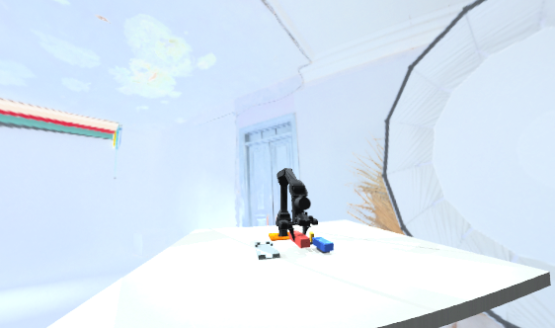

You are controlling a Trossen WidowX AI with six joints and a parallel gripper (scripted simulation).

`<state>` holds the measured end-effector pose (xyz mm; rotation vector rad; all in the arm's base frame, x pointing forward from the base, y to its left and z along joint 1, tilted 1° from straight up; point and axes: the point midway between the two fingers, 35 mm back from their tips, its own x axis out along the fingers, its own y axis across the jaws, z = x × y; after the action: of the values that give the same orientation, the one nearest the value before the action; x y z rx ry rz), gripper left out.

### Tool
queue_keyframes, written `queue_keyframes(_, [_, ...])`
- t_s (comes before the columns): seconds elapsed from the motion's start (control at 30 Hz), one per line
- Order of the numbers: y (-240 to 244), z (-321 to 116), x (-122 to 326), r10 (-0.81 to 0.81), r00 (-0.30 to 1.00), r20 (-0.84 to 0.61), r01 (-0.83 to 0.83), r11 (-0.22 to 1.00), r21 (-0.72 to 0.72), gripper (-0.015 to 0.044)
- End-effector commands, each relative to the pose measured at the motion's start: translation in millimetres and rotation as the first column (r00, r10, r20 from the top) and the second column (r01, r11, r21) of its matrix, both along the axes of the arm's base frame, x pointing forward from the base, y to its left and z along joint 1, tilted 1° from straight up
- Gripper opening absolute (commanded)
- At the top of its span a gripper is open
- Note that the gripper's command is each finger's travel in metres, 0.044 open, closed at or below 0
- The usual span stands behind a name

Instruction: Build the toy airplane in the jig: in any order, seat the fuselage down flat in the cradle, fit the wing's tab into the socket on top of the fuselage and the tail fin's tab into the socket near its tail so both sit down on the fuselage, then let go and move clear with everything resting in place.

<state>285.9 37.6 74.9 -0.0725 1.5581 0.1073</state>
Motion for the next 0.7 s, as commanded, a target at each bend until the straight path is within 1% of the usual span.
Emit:
queue_keyframes(0.0, [0,17,3,0.006,1.0,0.014,-0.006,1.0,0.004,0.0])
queue_keyframes(0.67, [-2,81,-3,0.002,1.0,0.013,-0.002,1.0,0.003,0.0])
